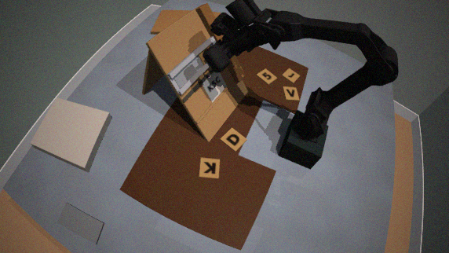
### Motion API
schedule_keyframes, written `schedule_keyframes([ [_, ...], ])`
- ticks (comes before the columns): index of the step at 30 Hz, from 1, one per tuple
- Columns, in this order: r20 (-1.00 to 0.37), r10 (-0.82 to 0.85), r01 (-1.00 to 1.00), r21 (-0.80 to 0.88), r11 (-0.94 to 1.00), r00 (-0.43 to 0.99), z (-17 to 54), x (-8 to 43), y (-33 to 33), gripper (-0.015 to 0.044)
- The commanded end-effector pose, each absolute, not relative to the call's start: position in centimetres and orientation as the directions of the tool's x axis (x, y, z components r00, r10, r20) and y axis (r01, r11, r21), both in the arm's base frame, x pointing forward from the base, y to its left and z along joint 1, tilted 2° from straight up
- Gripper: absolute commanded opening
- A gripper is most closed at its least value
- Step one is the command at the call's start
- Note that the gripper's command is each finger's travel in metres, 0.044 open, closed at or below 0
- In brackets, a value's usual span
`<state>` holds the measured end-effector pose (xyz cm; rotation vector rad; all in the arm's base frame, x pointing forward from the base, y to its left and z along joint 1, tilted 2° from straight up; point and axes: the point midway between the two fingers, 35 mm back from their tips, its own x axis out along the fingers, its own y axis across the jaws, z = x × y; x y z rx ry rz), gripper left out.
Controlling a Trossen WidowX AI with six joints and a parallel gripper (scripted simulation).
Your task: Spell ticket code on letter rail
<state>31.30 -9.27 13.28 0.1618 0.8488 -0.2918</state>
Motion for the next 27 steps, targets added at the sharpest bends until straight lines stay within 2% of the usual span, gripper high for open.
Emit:
schedule_keyframes([
  [1, -0.849, -0.146, 0.321, 0.029, 0.947, 0.508, 13.2, 32.2, -8.7, 0.0000],
  [9, -0.971, -0.065, 0.323, 0.013, 0.946, 0.228, 13.6, 33.2, -7.3, 0.0000],
  [27, -0.973, -0.064, 0.323, 0.012, 0.946, 0.222, 13.3, 33.6, -7.5, 0.0000],
])
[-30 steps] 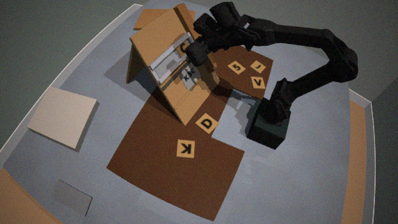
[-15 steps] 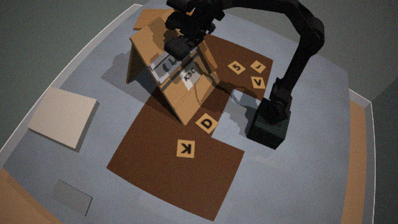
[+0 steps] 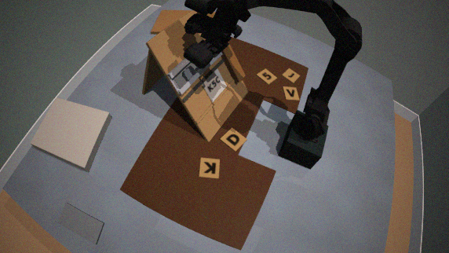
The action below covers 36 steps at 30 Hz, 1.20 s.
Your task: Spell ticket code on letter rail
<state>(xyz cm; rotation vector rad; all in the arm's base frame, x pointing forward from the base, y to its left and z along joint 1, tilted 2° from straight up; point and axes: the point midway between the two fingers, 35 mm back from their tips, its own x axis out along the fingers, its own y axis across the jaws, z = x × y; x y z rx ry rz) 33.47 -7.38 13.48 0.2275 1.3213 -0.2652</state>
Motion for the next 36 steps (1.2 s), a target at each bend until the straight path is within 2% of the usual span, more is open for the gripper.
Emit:
schedule_keyframes([
  [1, -0.973, -0.064, 0.323, 0.012, 0.946, 0.222, 13.2, 33.6, -7.5, 0.0000],
  [36, -0.973, -0.064, 0.323, 0.012, 0.946, 0.223, 12.2, 35.0, -7.9, 0.0000],
])
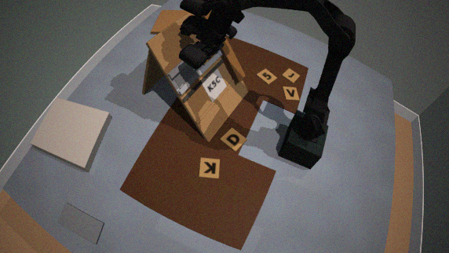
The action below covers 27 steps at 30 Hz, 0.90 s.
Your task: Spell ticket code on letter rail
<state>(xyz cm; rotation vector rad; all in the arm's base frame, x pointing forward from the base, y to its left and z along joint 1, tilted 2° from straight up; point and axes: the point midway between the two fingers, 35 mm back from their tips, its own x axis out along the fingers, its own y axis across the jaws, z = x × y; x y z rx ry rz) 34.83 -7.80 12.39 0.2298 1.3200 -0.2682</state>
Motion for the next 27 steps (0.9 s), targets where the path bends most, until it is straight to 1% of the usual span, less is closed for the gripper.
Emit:
schedule_keyframes([
  [1, -0.973, -0.064, 0.323, 0.012, 0.946, 0.223, 12.16, 35.01, -7.88, 0.0000],
  [27, -0.973, -0.064, 0.323, 0.012, 0.946, 0.223, 11.90, 35.41, -8.24, 0.0000],
])
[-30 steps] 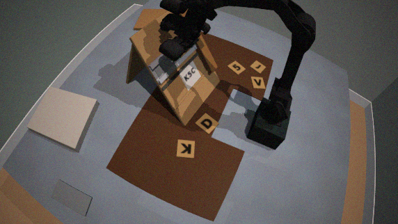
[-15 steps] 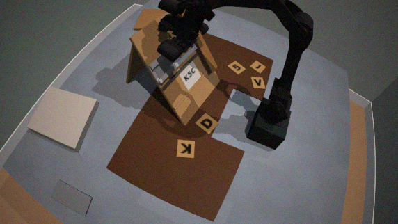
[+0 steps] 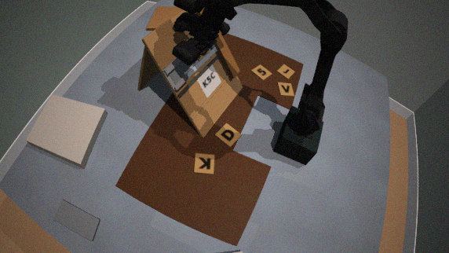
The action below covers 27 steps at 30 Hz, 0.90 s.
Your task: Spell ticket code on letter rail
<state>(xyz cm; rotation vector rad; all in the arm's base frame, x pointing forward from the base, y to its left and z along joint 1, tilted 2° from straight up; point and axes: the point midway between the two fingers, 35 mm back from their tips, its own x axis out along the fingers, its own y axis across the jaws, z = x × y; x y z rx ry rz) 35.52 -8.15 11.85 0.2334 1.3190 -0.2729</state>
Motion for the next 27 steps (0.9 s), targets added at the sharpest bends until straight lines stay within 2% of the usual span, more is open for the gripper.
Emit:
schedule_keyframes([
  [1, -0.973, -0.064, 0.323, 0.012, 0.946, 0.223, 11.90, 35.39, -8.27, 0.0000],
  [27, -0.973, -0.065, 0.323, 0.011, 0.946, 0.223, 11.82, 35.11, -9.09, 0.0000],
])
